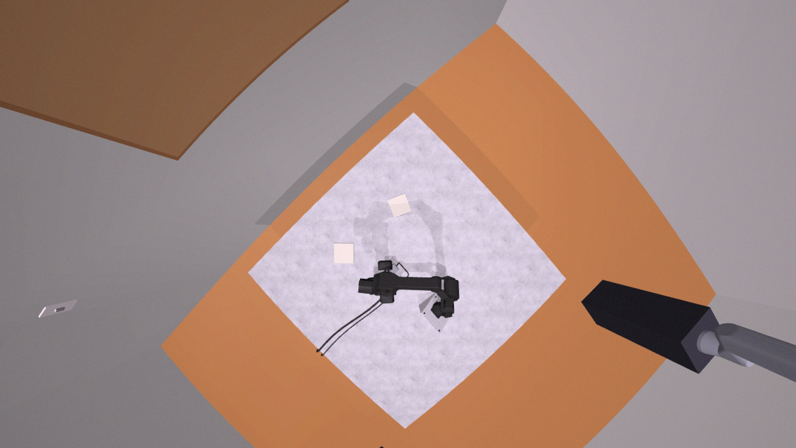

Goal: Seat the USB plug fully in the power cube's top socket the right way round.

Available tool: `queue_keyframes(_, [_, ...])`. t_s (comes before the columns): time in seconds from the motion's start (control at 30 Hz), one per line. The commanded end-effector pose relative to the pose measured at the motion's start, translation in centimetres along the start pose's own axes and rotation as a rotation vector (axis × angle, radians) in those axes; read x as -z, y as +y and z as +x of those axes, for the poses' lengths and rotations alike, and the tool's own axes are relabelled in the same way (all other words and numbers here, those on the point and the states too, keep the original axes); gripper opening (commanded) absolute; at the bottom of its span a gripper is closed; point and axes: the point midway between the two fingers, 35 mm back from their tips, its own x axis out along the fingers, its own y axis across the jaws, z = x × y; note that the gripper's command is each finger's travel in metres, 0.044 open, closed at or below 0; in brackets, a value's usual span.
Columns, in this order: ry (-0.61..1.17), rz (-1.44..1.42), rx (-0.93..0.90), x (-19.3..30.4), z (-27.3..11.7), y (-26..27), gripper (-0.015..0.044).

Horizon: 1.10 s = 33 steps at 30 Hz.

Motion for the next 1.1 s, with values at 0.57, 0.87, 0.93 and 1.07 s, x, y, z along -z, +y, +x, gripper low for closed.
queue_keyframes(0.57, [-0.001, -0.55, 0.0, -0.01, 0.02, 0.0, 0.0])
queue_keyframes(0.87, [-0.001, -0.641, 0.0, -0.01, 0.02, 0.0, 0.0])
queue_keyframes(0.93, [-0.001, -0.641, 0.0, -0.01, 0.02, 0.0, 0.0])
queue_keyframes(1.07, [-0.001, -0.641, 0.0, -0.01, 0.02, 0.0, 0.0])
